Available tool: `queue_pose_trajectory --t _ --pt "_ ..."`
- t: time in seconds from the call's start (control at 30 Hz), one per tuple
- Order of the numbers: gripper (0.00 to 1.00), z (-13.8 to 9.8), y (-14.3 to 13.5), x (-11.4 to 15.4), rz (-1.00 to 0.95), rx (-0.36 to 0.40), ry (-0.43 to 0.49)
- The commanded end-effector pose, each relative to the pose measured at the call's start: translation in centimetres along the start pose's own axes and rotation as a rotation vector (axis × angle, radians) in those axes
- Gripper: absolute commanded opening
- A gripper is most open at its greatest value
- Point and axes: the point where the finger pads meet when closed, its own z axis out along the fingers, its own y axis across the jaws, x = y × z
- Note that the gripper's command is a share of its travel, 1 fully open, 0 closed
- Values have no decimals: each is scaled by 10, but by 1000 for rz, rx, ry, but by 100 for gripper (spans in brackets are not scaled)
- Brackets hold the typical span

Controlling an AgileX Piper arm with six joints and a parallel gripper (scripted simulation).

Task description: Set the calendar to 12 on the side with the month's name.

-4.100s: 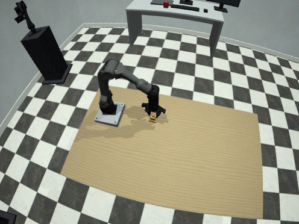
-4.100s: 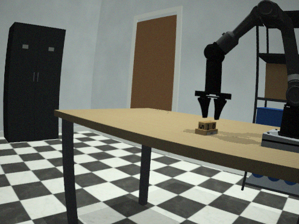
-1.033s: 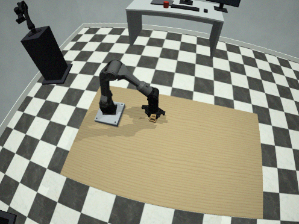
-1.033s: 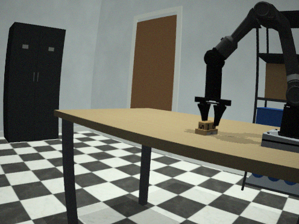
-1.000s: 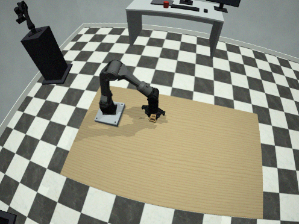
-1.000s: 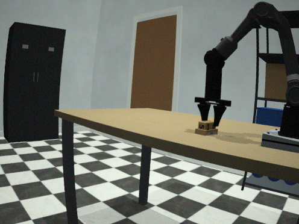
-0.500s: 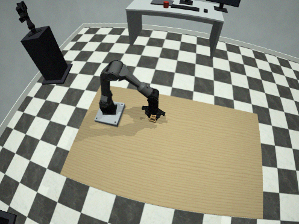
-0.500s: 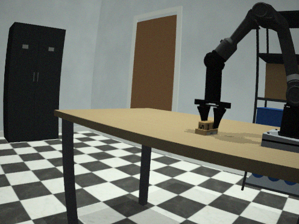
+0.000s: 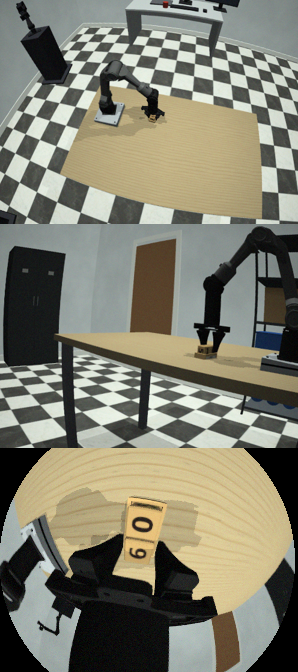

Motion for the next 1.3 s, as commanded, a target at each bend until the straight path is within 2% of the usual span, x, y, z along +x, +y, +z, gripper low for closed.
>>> queue_pose_trajectory --t 0.0,0.5,0.53,1.27 --pt "64 1 1 1 1 -4 1" --pt "64 1 1 1 1 -4 1" --pt "38 1 1 1 1 -4 1" --pt "38 1 1 1 1 -4 1"
